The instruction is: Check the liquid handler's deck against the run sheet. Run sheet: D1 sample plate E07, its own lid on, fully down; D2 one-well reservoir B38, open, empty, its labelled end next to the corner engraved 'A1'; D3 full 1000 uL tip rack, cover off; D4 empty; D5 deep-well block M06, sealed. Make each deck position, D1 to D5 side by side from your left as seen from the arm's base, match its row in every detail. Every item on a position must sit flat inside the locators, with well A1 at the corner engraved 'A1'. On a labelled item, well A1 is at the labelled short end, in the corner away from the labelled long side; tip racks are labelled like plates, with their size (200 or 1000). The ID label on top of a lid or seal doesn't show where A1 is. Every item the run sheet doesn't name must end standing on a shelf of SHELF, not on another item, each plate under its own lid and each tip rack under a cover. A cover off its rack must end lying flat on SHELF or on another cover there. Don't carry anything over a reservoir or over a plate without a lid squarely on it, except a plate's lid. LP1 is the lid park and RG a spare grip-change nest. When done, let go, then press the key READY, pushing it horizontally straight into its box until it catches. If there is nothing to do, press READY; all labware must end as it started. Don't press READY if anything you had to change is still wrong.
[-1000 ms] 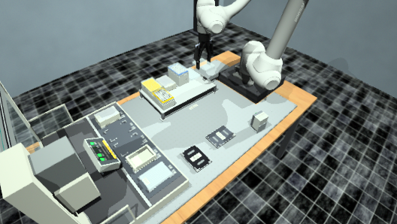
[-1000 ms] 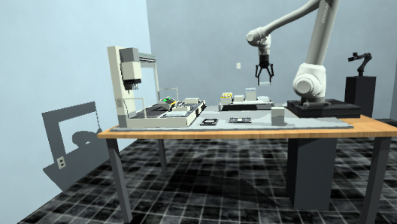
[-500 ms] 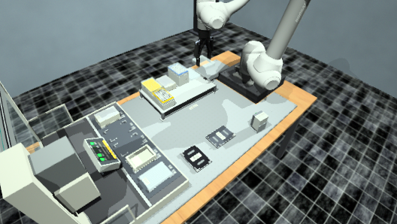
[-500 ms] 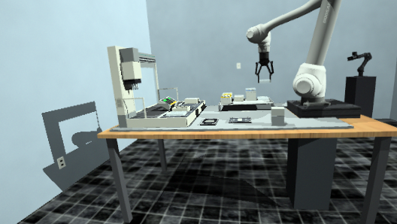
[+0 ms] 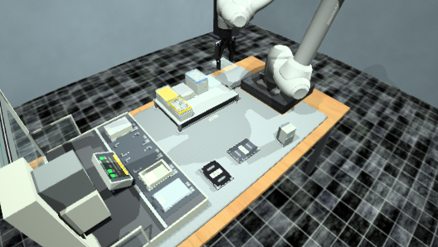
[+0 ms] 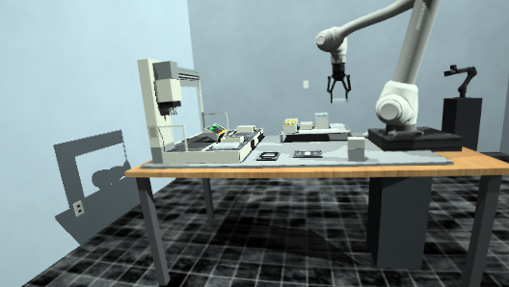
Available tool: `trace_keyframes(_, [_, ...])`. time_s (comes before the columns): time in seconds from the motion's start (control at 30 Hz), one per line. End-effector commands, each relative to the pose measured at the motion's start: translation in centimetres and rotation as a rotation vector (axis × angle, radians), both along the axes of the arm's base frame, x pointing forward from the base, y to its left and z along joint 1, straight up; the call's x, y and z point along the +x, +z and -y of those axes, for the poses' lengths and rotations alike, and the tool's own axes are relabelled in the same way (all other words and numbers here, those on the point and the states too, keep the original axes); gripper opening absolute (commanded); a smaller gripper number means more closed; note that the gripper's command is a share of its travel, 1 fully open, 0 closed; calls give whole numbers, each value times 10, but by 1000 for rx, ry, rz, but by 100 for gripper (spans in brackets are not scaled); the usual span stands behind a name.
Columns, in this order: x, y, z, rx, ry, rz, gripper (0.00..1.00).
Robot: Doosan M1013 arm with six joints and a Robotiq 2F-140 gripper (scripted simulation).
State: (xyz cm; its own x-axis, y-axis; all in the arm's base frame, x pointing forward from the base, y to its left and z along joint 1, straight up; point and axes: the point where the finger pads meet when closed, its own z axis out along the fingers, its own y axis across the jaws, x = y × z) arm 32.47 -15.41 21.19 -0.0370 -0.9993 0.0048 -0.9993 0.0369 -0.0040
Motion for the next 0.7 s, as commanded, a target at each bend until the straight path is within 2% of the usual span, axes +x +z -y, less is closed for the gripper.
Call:
trace_keyframes(0.0, [0, 4, 0, 0, 0, 1, 10])
trace_keyframes(0.67, [0, 34, 0, 0, 0, 1, 10])
